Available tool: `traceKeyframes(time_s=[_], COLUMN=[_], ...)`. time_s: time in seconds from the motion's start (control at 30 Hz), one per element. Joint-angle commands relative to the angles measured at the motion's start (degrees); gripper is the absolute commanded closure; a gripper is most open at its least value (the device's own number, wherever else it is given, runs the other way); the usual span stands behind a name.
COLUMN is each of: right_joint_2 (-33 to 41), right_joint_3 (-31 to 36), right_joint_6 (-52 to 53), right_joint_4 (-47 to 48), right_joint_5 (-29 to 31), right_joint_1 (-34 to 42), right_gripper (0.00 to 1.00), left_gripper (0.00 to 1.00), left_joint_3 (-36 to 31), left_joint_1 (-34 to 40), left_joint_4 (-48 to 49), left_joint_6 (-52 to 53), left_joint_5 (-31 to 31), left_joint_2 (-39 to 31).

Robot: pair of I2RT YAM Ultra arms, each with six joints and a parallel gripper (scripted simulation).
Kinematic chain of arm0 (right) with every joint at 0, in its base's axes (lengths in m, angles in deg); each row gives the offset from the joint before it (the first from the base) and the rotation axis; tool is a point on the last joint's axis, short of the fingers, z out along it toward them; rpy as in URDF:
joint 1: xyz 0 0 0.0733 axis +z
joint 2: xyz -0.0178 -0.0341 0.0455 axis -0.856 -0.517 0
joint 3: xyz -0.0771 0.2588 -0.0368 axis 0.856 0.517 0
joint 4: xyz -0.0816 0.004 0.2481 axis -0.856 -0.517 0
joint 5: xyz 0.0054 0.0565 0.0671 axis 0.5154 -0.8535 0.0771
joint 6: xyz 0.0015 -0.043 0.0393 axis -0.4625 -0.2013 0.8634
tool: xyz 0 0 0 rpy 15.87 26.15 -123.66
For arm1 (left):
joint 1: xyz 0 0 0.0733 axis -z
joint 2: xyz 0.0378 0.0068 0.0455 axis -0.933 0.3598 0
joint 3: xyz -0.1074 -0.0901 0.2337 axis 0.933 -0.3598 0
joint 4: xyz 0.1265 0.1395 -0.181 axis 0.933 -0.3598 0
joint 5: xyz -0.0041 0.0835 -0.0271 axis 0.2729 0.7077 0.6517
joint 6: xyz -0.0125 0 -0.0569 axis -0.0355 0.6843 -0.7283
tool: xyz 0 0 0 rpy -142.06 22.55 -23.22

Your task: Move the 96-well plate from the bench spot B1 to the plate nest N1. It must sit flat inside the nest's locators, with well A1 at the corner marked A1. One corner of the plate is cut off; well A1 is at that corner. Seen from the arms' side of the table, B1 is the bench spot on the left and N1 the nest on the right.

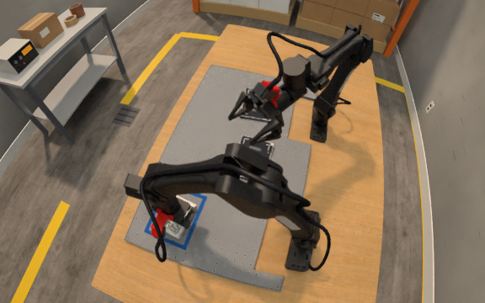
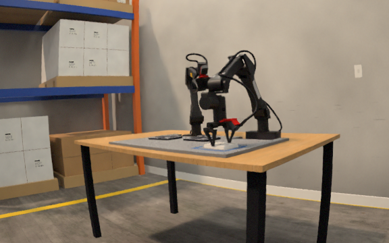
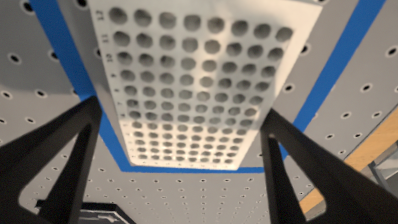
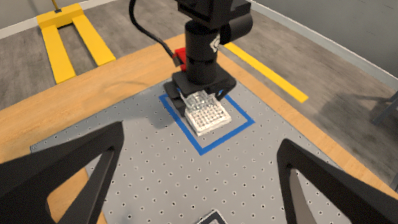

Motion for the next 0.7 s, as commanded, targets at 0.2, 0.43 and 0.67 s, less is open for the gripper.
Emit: traceKeyframes(time_s=[0.2,0.43,0.67], right_joint_2=[1.5,1.0,1.0], right_joint_3=[0.6,0.0,0.0], right_joint_6=[0.3,0.3,0.3], right_joint_4=[-0.6,-0.6,-0.6], right_joint_5=[0.3,0.1,0.1], right_joint_1=[0.6,0.3,0.3], right_gripper=[0.00,0.00,0.00], left_gripper=[0.08,0.16,0.33], left_joint_3=[0.0,0.0,0.0], left_joint_1=[0.1,0.0,0.0], left_joint_4=[1.3,1.3,1.3], left_joint_6=[-0.3,-0.1,-0.1], left_joint_5=[-0.2,-0.2,-0.2], left_joint_2=[-0.2,-0.4,-0.4])
